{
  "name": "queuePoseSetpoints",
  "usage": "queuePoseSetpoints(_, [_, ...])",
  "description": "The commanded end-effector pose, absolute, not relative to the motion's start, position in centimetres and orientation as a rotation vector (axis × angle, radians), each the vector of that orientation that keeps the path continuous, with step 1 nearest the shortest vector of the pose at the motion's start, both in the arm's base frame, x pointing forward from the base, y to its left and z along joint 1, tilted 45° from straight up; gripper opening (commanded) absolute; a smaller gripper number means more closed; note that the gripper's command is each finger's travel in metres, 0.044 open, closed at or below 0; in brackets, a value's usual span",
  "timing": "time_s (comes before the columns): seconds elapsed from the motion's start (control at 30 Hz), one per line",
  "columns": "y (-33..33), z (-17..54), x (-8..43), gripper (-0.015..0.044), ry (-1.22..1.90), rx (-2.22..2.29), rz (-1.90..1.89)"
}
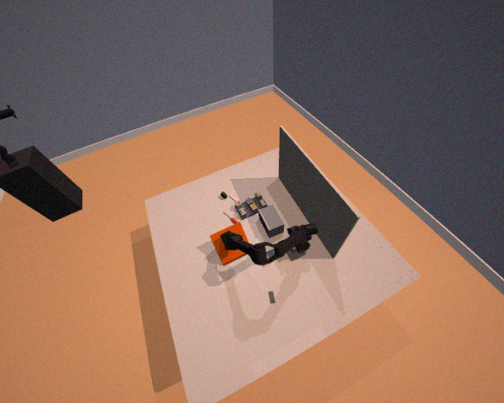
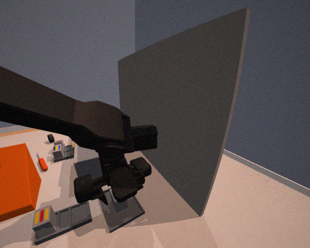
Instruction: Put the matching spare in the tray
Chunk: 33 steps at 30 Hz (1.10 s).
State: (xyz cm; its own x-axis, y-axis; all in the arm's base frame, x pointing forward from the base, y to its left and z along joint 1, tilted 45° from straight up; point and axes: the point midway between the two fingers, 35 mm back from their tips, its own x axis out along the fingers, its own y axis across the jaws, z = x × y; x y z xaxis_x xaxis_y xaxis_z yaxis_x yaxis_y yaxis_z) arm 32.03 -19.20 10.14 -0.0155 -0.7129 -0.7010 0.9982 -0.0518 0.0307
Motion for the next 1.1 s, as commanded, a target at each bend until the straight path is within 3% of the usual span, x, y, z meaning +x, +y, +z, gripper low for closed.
queuePoseSetpoints(0.0, [-19.2,10.2,32.0,0.044,0.571,0.649,-1.521])
queuePoseSetpoints(0.33, [-11.5,17.4,32.1,0.044,0.585,0.649,-1.515])
queuePoseSetpoints(1.07, [-11.7,17.0,32.2,0.044,0.596,0.646,-1.513])
